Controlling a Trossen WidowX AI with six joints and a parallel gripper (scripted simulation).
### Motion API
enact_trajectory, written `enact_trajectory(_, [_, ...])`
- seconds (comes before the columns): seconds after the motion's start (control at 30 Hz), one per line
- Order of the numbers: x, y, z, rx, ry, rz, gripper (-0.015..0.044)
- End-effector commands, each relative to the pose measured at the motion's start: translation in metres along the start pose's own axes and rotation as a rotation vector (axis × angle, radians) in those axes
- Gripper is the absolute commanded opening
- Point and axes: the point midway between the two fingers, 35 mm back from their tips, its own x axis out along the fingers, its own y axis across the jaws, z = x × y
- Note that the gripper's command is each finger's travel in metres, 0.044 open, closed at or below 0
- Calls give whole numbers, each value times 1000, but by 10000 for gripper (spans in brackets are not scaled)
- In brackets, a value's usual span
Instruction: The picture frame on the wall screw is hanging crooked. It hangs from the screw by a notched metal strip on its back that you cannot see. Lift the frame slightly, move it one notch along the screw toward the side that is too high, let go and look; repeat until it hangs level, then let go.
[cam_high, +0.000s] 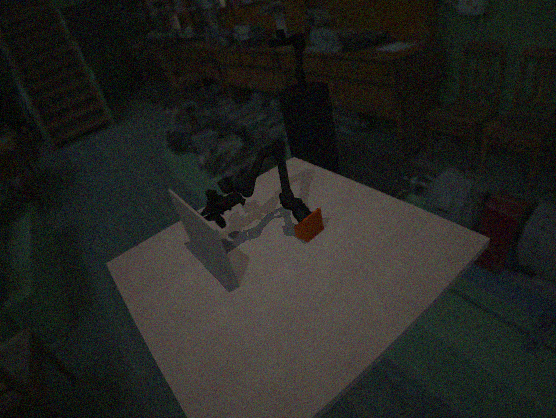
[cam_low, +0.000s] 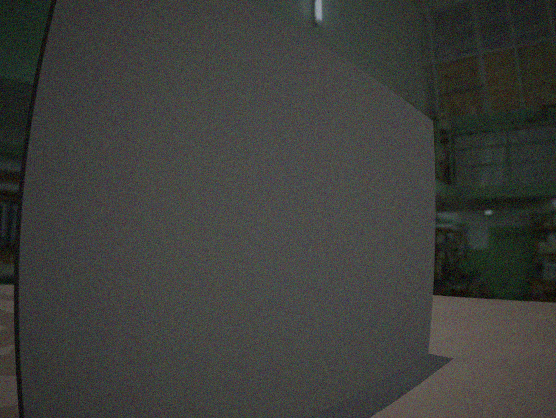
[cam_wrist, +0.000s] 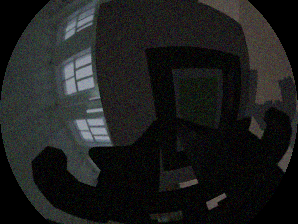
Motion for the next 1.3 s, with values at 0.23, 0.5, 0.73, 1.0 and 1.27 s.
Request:
enact_trajectory(0.23, [0,-1,0,68,1,3,0])
enact_trajectory(0.5, [0,-2,0,107,2,3,0])
enact_trajectory(0.73, [0,-2,0,89,1,1,184])
enact_trajectory(1.0, [-6,-2,2,79,1,1,260])
enact_trajectory(1.27, [-74,-2,7,-36,5,5,260])
